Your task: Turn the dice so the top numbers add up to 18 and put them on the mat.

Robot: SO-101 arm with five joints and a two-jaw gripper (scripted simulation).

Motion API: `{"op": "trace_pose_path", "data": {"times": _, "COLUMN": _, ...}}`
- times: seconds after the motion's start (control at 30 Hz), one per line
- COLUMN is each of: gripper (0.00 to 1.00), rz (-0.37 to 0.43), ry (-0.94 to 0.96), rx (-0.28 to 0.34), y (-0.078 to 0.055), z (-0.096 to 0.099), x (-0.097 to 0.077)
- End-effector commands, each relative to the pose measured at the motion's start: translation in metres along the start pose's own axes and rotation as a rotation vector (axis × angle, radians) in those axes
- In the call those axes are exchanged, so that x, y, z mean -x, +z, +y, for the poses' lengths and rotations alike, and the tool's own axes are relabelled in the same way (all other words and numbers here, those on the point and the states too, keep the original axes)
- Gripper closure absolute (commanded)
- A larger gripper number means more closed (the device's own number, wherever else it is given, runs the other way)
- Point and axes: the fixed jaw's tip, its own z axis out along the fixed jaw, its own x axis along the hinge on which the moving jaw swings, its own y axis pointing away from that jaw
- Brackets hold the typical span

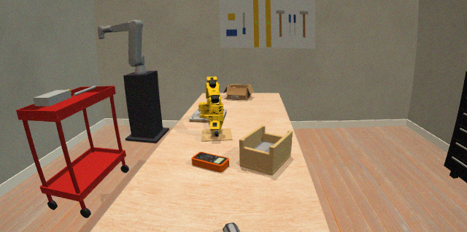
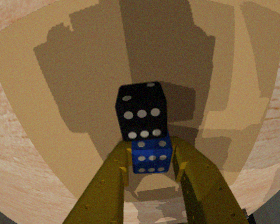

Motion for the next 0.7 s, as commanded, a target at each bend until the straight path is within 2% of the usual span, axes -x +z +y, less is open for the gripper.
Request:
{"op": "trace_pose_path", "data": {"times": 0.0, "gripper": 1.00, "rz": 0.030, "ry": -0.003, "rx": -0.005, "y": 0.0066, "z": -0.0026, "x": -0.0051}}
{"op": "trace_pose_path", "data": {"times": 0.43, "gripper": 0.93, "rz": 0.030, "ry": -0.003, "rx": -0.005, "y": 0.0066, "z": -0.0026, "x": -0.0051}}
{"op": "trace_pose_path", "data": {"times": 0.67, "gripper": 0.92, "rz": 0.030, "ry": -0.003, "rx": -0.005, "y": 0.0066, "z": -0.0026, "x": -0.0051}}
